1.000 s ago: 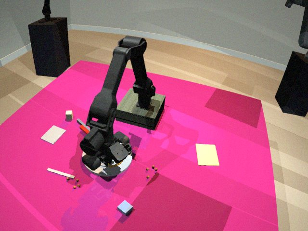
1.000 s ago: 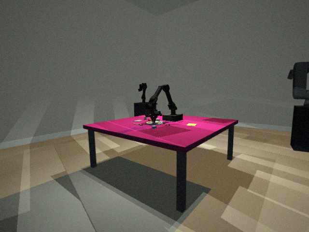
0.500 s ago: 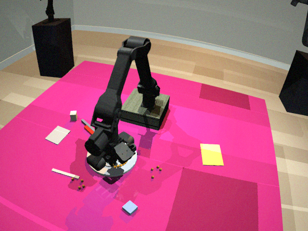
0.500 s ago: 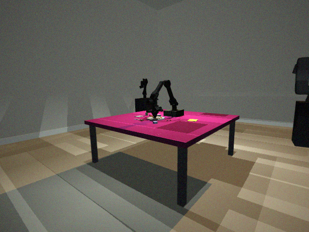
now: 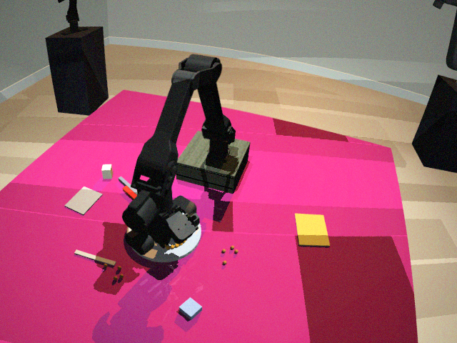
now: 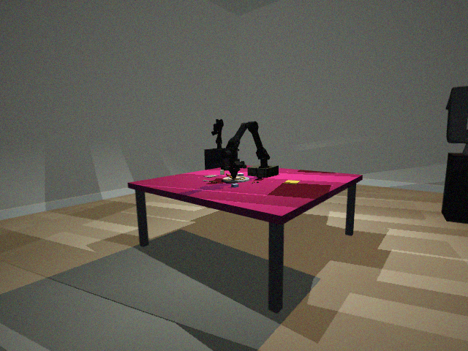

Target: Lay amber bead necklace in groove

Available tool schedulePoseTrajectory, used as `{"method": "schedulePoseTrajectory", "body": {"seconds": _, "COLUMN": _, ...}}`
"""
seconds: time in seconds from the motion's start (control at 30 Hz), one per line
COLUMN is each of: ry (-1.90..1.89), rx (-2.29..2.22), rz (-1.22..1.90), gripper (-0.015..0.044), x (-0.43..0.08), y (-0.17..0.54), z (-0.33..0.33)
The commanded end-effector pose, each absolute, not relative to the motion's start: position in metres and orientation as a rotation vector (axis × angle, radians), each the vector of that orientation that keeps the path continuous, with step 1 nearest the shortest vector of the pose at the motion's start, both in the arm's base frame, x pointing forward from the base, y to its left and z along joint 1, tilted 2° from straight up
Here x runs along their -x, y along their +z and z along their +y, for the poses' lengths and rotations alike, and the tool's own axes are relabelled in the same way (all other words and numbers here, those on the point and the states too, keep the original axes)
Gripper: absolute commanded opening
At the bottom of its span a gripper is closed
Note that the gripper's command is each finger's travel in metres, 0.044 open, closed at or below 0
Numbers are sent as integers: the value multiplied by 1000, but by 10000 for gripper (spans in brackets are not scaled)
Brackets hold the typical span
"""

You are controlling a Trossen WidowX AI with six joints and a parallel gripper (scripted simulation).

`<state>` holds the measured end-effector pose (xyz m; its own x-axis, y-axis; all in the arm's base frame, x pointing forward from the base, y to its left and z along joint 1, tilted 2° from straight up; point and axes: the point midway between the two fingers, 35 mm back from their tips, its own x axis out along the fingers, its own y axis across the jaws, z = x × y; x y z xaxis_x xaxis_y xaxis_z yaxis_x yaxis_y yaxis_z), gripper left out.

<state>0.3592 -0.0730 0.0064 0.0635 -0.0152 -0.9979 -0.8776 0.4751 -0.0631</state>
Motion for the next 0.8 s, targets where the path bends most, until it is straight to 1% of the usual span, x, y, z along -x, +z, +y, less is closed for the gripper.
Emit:
{"method": "schedulePoseTrajectory", "body": {"seconds": 0.0, "ry": 791, "rx": 875, "rz": 1355, "gripper": 0, "x": -362, "y": 8, "z": -74}}
{"method": "schedulePoseTrajectory", "body": {"seconds": 0.27, "ry": 791, "rx": 875, "rz": 1355, "gripper": 0, "x": -363, "y": 1, "z": -74}}
{"method": "schedulePoseTrajectory", "body": {"seconds": 0.77, "ry": 791, "rx": 874, "rz": 1355, "gripper": 394, "x": -362, "y": 8, "z": -74}}
